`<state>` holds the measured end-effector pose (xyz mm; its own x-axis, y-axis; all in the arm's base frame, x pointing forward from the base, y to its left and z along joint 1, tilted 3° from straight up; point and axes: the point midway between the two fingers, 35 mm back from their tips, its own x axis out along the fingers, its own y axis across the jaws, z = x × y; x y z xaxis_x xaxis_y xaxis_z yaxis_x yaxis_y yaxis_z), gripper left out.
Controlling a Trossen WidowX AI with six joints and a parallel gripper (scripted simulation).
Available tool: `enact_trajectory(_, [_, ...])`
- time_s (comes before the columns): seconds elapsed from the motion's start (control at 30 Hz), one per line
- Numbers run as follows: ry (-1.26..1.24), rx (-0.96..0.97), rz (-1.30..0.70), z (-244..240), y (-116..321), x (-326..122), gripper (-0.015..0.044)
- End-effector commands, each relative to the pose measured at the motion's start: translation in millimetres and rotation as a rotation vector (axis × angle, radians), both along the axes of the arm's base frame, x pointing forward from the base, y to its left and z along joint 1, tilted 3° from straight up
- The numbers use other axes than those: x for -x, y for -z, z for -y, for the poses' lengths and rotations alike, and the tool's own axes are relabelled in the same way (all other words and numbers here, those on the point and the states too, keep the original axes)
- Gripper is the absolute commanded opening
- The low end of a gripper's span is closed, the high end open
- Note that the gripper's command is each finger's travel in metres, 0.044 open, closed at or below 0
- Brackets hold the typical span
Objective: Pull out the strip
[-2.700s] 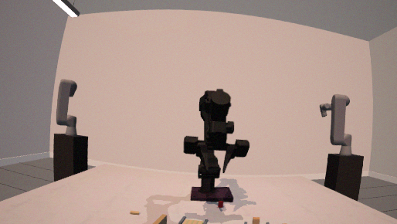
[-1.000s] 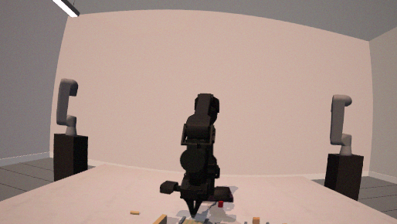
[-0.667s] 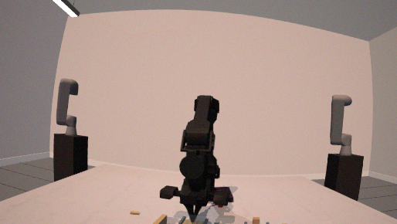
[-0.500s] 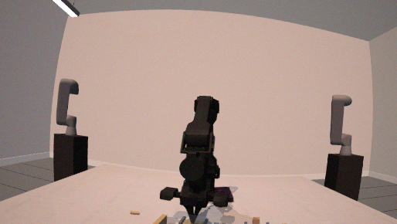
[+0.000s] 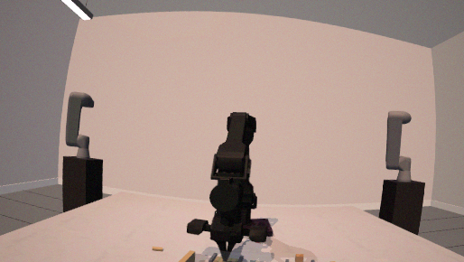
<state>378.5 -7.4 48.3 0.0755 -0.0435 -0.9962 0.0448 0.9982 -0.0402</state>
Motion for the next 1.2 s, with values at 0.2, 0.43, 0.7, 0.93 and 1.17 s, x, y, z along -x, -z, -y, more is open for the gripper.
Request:
enact_trajectory(0.2, [-0.005, -0.004, 0.002, -0.5, 1.1, -0.5, 0.0])
enact_trajectory(0.43, [-0.005, -0.004, 0.002, -0.4, 1.8, -0.6, 0.0])
enact_trajectory(0.7, [-0.005, -0.004, 0.002, -0.4, 2.6, -0.7, 0.0])
enact_trajectory(0.93, [-0.005, -0.004, 0.002, -0.3, 3.3, -1.1, 0.0])
enact_trajectory(1.17, [-0.005, -0.004, 0.002, -0.3, 3.9, -1.5, 0.0])
